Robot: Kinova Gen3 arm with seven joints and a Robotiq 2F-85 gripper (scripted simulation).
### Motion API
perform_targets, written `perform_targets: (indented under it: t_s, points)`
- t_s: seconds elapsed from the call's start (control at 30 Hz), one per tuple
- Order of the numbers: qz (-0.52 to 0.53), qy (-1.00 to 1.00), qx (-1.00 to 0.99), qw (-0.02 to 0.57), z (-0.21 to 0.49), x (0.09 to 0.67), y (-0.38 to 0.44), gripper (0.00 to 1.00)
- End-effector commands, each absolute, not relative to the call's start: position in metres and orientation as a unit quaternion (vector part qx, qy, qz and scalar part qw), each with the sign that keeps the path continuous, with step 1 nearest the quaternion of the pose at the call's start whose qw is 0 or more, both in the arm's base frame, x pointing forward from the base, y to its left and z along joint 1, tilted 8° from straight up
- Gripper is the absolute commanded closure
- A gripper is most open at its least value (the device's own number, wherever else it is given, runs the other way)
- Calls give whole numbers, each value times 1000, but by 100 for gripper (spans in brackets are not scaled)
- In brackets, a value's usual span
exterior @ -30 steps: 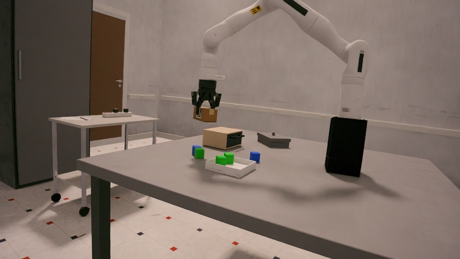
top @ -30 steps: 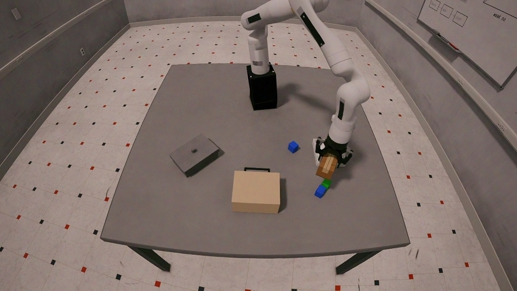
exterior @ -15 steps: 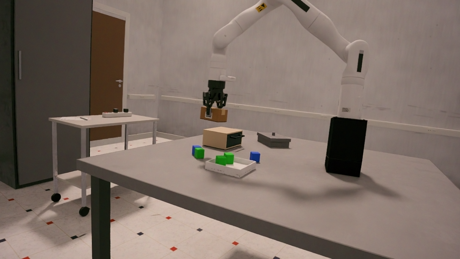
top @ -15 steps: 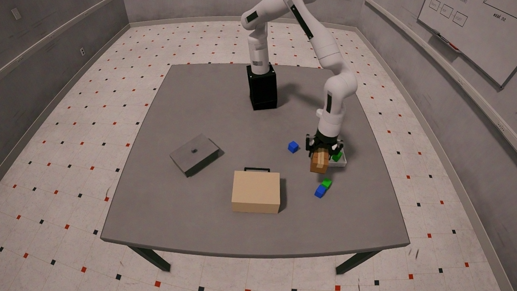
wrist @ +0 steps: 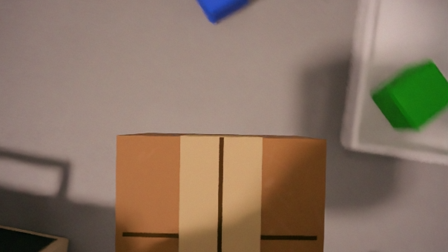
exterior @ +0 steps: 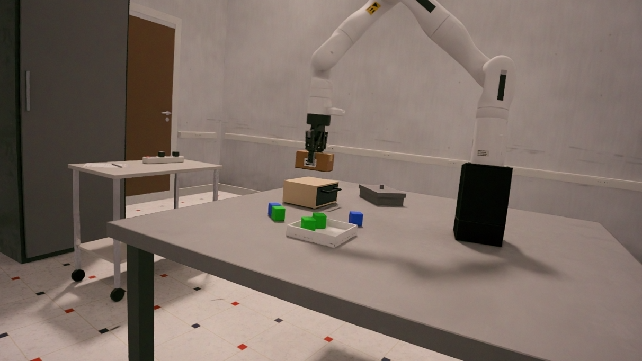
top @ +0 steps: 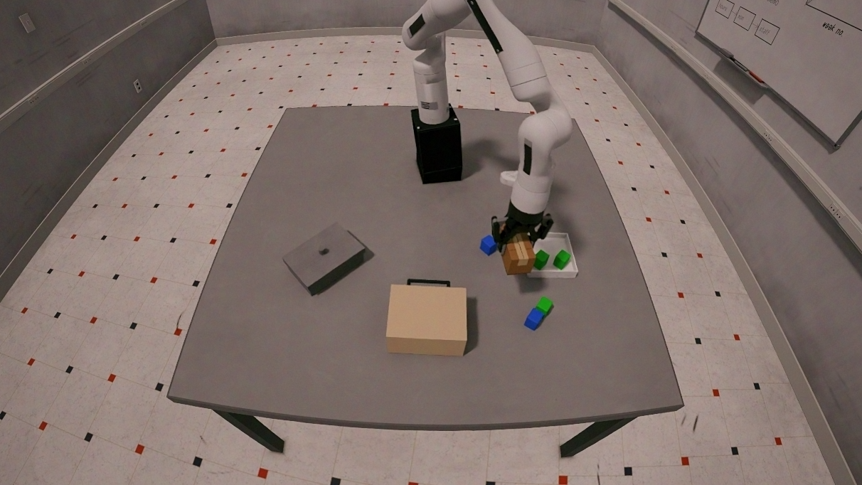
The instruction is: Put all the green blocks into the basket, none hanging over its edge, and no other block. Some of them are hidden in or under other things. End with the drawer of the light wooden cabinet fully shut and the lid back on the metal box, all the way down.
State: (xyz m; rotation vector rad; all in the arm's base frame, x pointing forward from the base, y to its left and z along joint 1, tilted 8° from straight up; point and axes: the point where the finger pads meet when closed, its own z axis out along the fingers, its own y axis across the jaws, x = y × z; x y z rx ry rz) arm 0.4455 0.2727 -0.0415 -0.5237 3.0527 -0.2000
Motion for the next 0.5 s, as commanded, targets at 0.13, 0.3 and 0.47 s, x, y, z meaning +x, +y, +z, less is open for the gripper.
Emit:
perform_targets:
  t_s: [0.13,0.3,0.47]
  points:
    - [-66,972,-225,14,-40,432,258,33]
    - [-67,966,-250,10,-40,425,251,33]
    - [-68,962,-262,8,-40,421,247,33]
